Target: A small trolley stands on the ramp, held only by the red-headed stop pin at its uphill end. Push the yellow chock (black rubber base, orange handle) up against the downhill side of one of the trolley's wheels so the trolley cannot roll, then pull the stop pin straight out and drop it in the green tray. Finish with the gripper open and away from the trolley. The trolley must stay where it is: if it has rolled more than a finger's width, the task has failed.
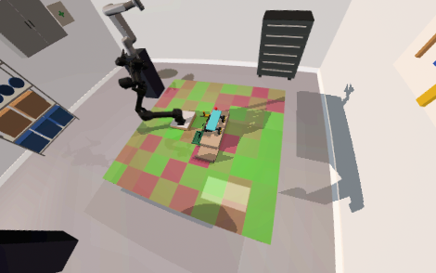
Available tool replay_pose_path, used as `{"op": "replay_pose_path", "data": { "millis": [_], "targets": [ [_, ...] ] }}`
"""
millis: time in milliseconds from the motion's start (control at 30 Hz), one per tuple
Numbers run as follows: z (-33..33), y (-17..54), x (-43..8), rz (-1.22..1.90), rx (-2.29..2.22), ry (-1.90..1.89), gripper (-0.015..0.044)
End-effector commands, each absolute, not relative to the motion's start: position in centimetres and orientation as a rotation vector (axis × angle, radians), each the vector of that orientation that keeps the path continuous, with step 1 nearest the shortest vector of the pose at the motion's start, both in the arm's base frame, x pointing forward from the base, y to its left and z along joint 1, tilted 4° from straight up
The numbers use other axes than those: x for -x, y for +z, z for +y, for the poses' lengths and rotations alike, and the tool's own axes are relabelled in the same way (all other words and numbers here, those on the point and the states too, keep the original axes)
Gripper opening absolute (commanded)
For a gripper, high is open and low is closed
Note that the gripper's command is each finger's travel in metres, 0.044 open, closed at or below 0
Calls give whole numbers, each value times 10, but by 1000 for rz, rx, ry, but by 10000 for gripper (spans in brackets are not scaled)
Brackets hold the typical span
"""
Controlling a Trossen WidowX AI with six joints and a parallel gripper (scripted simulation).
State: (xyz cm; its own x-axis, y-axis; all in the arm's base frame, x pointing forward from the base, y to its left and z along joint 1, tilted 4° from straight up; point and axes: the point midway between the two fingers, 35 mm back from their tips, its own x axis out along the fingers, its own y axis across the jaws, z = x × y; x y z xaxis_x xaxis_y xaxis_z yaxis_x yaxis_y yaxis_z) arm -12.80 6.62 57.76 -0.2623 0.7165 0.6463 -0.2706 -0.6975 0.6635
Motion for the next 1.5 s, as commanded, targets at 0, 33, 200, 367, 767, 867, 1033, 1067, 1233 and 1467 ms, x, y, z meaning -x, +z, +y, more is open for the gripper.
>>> {"op": "replay_pose_path", "data": {
  "millis": [0, 33, 200, 367, 767, 867, 1033, 1067, 1233, 1467],
  "targets": [
    [67, 578, 126, 572, -1355, 2003, 374],
    [68, 579, 122, 580, -1369, 1992, 347],
    [92, 582, 56, 695, -1563, 1814, 216],
    [122, 570, -21, 823, -1774, 1572, 190],
    [191, 463, -175, 1060, -2049, 774, 190],
    [203, 420, -203, 1106, -2049, 533, 190],
    [212, 339, -234, 1172, -1980, 123, 190],
    [212, 323, -237, 1183, -1956, 42, 190],
    [204, 243, -242, 1232, -1787, -345, 190],
    [171, 153, -217, 1280, -1433, -823, 190]
  ]
}}
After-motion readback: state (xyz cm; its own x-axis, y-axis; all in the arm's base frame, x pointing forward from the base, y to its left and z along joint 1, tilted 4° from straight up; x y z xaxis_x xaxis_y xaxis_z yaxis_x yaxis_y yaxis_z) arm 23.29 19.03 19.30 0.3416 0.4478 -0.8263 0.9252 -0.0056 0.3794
